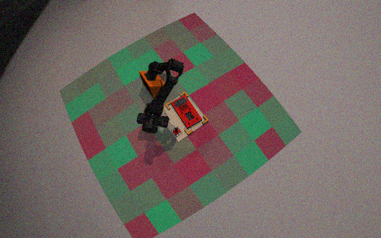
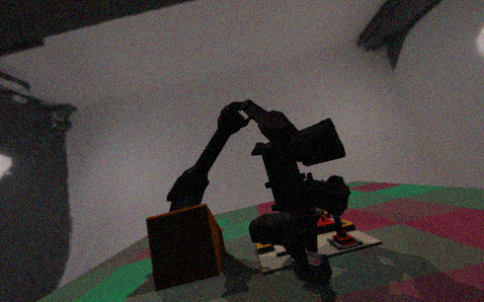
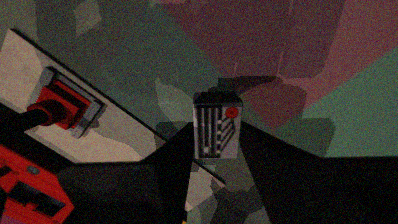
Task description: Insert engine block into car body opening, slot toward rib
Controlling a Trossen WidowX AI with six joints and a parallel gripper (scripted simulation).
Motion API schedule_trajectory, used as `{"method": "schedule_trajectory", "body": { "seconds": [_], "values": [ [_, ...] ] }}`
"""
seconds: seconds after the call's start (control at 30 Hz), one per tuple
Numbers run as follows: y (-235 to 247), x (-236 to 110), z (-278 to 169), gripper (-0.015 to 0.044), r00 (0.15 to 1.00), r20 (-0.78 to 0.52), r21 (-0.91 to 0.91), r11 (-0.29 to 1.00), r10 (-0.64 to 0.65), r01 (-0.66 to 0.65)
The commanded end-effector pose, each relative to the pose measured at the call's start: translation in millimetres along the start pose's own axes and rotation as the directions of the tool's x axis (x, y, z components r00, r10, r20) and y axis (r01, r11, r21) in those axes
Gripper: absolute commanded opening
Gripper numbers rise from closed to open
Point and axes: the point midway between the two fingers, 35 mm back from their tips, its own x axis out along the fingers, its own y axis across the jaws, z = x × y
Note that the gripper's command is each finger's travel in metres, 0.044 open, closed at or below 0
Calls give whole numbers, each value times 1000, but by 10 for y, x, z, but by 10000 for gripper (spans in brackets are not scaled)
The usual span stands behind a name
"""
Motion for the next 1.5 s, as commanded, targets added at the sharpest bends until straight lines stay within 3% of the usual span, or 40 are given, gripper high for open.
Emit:
{"method": "schedule_trajectory", "body": {
  "seconds": [0.0,1.13,1.47],
  "values": [
    [3,-76,27,0,1000,6,4,1000,-4,4],
    [-11,-1118,-27,0,1000,-24,-28,1000,-6,5],
    [167,-1091,-36,0,1000,-16,-81,997,-15,14]
  ]
}}
